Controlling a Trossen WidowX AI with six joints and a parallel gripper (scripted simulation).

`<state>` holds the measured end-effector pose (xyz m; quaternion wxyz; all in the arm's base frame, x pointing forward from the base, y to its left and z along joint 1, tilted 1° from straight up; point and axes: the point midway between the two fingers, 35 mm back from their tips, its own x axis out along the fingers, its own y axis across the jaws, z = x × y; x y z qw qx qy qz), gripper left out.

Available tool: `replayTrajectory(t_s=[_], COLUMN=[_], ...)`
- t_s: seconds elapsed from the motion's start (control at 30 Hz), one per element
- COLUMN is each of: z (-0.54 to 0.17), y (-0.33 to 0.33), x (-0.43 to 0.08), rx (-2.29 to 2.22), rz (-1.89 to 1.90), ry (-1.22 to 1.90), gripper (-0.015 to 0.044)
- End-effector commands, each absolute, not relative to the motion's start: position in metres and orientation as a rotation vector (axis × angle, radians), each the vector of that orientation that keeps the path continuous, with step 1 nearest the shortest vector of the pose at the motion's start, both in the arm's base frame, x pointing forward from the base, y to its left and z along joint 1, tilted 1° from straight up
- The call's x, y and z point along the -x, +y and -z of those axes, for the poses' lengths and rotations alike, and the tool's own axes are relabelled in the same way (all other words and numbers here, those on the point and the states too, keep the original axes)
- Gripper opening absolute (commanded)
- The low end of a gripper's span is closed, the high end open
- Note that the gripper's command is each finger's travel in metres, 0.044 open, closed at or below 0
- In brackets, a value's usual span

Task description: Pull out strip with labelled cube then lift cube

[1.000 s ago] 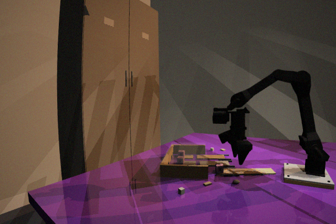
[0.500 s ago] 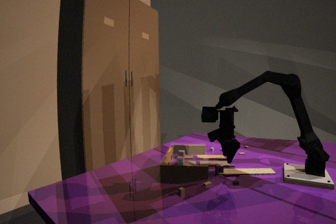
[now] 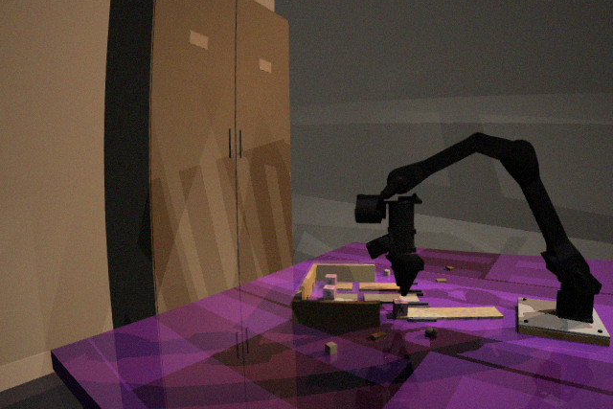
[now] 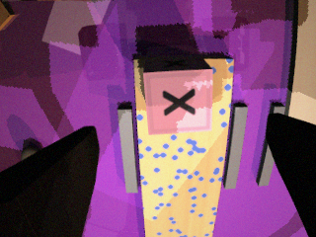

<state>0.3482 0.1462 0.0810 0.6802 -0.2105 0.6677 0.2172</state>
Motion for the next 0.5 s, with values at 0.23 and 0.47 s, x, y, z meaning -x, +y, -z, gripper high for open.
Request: replayTrajectory(t_s=[0.23,0.47], z=[-0.063,-0.052], y=[0.148,0.148], x=[-0.351,-0.351], rx=[0.469,0.469], rz=[-0.482,-0.482], ry=[1.497,1.497], gripper=[0.0250,0.0250])
